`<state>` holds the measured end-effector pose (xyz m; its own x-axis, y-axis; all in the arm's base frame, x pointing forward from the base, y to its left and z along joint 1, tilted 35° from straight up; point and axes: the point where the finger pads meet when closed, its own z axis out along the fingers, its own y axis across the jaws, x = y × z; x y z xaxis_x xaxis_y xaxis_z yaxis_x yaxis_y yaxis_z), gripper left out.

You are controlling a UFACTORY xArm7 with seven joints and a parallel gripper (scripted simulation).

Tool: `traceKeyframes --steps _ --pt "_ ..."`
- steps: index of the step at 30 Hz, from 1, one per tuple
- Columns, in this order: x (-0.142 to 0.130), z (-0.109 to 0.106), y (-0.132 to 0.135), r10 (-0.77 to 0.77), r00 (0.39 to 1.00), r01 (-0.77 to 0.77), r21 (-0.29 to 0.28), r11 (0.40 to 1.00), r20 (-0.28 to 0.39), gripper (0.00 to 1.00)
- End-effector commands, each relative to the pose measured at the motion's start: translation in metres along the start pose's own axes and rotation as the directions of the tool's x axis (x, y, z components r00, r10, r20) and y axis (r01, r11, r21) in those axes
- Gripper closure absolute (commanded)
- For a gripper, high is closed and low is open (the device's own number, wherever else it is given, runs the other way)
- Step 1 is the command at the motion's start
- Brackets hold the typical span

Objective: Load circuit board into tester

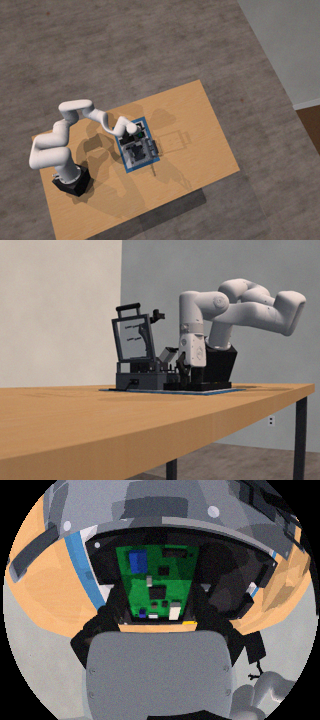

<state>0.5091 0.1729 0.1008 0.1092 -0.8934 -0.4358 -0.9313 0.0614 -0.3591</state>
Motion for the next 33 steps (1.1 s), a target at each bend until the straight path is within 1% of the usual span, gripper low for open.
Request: traceKeyframes --steps 1,23,33 --pt "0.0 -0.001 -0.001 0.0 1.0 0.0 0.004 1.0 0.0 0.21" --pt "0.0 -0.005 -0.001 0.0 1.0 0.0 0.004 1.0 0.0 0.21" --pt "0.0 -0.012 -0.001 0.0 1.0 0.0 0.004 1.0 0.0 0.21"
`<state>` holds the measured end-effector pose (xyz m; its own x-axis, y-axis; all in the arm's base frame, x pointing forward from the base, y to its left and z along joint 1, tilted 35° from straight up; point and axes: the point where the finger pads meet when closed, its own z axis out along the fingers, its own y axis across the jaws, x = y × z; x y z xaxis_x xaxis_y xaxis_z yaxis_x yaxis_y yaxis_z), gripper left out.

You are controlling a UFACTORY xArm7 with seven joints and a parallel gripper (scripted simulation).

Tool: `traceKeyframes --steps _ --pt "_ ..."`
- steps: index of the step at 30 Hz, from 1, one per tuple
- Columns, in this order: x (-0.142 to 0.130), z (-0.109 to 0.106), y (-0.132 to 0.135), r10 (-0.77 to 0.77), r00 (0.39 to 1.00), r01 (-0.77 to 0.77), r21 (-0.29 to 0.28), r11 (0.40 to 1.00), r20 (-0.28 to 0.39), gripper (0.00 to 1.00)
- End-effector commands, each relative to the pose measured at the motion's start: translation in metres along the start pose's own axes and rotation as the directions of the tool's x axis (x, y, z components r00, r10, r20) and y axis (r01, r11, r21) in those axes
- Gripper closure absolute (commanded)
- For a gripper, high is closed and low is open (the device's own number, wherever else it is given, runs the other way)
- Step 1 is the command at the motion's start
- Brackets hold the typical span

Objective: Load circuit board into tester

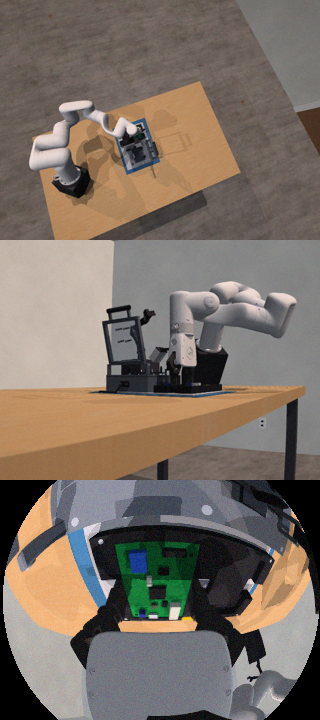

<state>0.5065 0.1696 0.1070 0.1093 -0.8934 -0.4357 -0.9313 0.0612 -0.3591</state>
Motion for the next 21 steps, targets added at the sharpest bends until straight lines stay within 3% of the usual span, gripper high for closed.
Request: traceKeyframes --steps 1,21 --pt "0.0 -0.005 -0.001 0.0 1.0 0.0 0.004 1.0 0.0 0.21" --pt "0.0 -0.02 -0.001 0.0 1.0 0.0 0.004 1.0 0.0 0.21"
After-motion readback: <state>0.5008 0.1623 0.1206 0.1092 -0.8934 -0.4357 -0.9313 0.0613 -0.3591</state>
